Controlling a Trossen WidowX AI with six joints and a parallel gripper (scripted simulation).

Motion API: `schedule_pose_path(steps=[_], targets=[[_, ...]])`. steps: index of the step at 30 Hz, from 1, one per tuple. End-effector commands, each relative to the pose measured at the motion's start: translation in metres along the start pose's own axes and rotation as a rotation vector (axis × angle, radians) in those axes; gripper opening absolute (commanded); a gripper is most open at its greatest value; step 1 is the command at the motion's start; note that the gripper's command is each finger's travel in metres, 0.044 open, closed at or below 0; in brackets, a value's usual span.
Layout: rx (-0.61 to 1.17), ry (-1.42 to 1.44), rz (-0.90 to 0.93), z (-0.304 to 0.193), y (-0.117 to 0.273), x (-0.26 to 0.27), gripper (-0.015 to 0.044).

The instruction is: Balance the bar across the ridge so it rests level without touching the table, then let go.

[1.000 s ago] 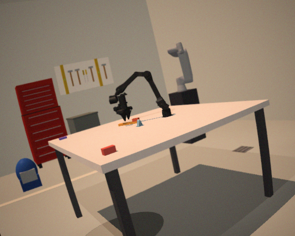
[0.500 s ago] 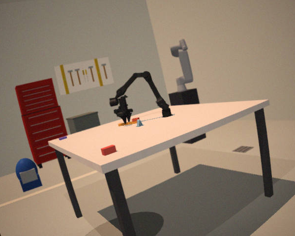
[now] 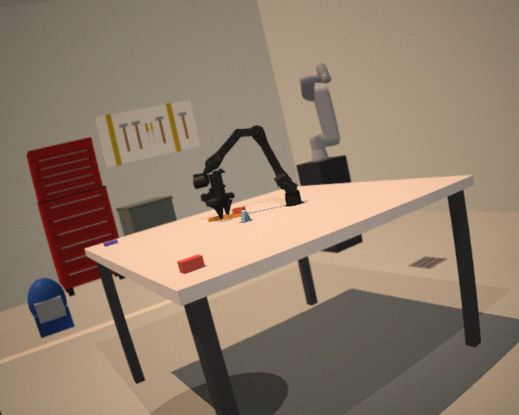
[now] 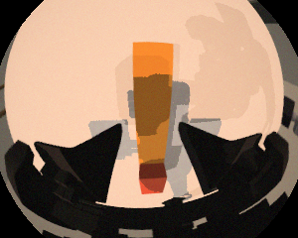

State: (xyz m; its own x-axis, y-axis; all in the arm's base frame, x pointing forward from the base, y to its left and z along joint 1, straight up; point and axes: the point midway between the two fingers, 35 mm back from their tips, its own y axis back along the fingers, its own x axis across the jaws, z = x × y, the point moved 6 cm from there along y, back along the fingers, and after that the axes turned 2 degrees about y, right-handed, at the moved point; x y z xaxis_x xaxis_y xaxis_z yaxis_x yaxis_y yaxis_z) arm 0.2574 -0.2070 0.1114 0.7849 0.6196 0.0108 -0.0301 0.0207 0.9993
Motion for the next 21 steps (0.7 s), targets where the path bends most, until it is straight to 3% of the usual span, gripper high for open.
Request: schedule_pose_path(steps=[1,7,14,18,21], targets=[[0.004,0.003,-0.004,-0.001,-0.002,-0.001,0.0315],[0.0,0.0,0.0,0.0,0.0,0.0,0.0158],[0.0,0.0,0.0,0.0,0.0,0.0,0.0111],[0.0,0.0,0.0,0.001,0.006,0.0,0.0006],[0.0,0.001,-0.001,0.002,0.014,0.0,0.0]])
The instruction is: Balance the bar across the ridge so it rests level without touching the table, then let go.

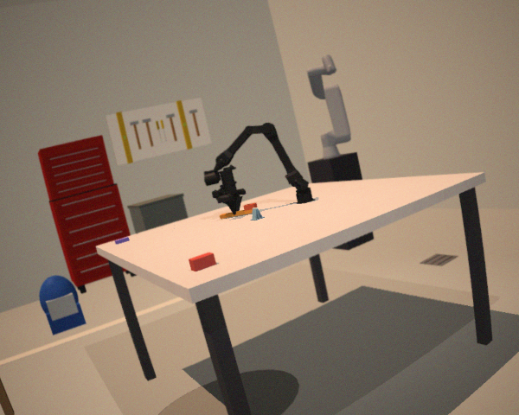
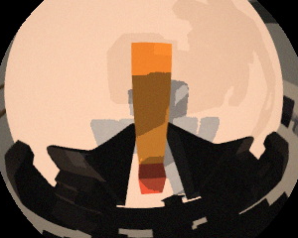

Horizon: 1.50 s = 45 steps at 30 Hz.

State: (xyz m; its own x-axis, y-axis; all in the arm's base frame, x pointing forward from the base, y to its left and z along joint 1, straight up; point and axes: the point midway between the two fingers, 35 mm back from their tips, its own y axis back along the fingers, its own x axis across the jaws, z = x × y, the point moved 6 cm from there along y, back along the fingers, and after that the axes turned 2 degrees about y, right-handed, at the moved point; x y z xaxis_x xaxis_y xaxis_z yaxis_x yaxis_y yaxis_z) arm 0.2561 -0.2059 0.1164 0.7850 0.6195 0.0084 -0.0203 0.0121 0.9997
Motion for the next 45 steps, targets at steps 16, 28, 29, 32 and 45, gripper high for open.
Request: schedule_pose_path(steps=[16,28,29,32,45], targets=[[-0.011,0.002,0.0,0.005,0.05,0.001,0.0],[-0.01,0.003,-0.001,0.001,0.081,0.0,0.0],[-0.009,0.003,-0.001,0.001,0.083,0.0,0.0],[-0.009,0.003,-0.001,0.0,0.089,0.0,0.0],[-0.008,0.198,0.002,-0.018,0.09,0.042,0.0]])
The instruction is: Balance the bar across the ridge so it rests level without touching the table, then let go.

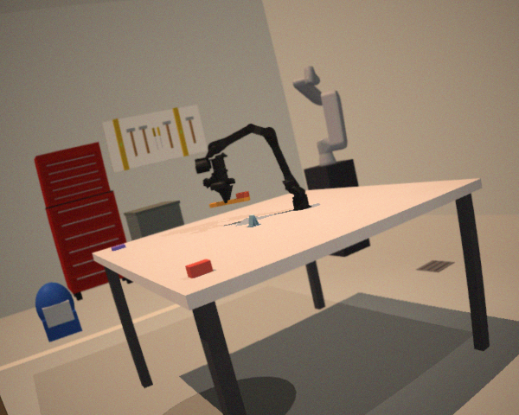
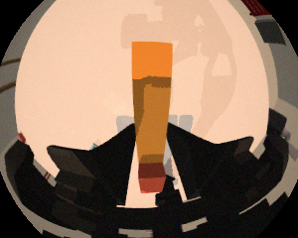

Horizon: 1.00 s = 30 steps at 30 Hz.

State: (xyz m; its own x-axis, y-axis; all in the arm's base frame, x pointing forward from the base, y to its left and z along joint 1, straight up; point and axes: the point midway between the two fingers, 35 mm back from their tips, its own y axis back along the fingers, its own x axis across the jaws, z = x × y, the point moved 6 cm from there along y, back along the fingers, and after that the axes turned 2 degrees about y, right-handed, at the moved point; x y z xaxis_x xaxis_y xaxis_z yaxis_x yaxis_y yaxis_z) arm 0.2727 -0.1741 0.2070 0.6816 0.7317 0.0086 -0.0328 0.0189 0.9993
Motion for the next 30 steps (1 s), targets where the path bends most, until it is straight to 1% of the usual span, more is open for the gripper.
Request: schedule_pose_path(steps=[1,30], targets=[[0.006,0.063,-0.001,-0.006,0.0,0.013,0.0],[0.009,0.54,0.011,-0.058,0.003,0.114,0.0]])
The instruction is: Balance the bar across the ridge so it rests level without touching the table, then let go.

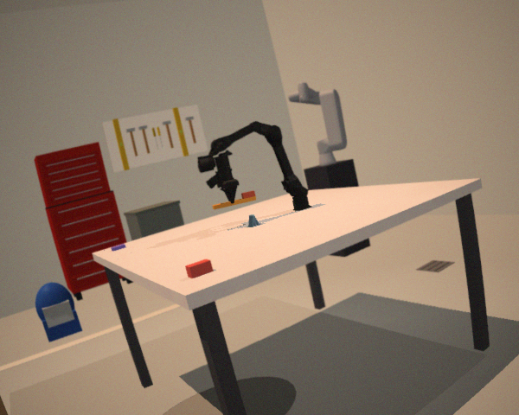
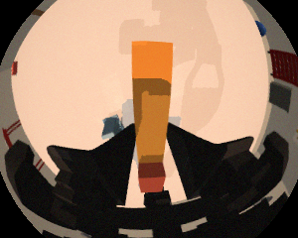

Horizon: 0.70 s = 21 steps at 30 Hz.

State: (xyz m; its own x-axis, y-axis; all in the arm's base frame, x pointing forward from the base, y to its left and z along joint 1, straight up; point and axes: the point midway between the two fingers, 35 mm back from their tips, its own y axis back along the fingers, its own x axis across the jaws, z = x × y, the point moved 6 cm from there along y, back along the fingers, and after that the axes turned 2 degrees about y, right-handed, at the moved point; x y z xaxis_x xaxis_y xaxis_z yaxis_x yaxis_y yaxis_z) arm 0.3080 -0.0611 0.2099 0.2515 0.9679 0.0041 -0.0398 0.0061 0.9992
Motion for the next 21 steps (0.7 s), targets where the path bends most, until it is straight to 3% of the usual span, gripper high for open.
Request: schedule_pose_path(steps=[1,21], targets=[[0.009,0.06,-0.001,-0.003,-0.001,0.014,0.0],[0.01,0.332,0.008,-0.021,0.0,0.087,0.0]])
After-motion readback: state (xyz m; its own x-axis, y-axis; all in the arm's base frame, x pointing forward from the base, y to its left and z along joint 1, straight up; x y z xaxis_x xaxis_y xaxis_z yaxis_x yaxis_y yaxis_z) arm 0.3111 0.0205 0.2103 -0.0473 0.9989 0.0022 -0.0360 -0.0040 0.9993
